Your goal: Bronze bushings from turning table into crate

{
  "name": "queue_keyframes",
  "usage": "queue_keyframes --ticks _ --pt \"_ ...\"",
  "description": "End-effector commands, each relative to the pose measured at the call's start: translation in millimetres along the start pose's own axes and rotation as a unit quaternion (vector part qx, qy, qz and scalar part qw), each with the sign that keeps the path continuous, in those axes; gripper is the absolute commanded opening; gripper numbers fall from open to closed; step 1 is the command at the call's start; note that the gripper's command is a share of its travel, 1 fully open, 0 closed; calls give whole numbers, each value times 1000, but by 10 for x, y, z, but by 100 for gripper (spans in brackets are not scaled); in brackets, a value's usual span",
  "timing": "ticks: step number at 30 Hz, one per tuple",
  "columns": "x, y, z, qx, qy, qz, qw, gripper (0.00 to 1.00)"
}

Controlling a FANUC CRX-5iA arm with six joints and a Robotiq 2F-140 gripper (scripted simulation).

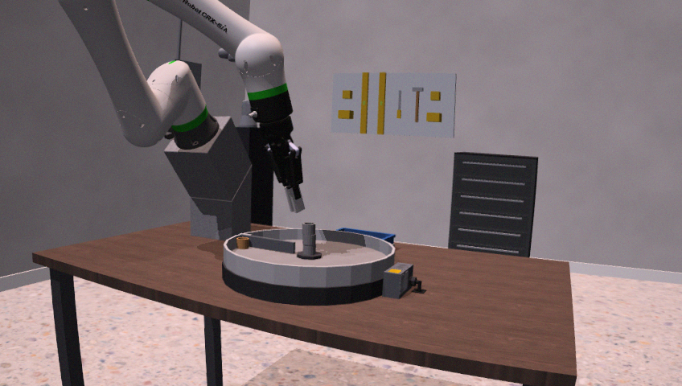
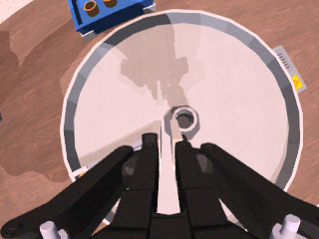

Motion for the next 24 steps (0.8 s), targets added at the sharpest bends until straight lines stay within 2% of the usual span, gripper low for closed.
queue_keyframes --ticks 1,4,6,7,11,16,21,24 --pt "-54 9 -227 5 16 -89 996 6" --pt "-77 15 -383 5 27 -155 988 6" --pt "-77 15 -383 5 27 -155 988 6" --pt "-83 11 -432 8 30 -178 983 6" --pt "-87 32 -636 15 45 -275 960 6" --pt "-93 86 -857 14 58 -363 930 6" --pt "-89 138 -1014 14 68 -427 902 6" --pt "-88 146 -1040 14 70 -437 897 6"
Point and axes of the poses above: the point where the finger pads meet when closed, its own y axis out along the fingers, its own z axis across the jaws, x = y × z, the point moved 7 cm from there along -y, back along the fingers
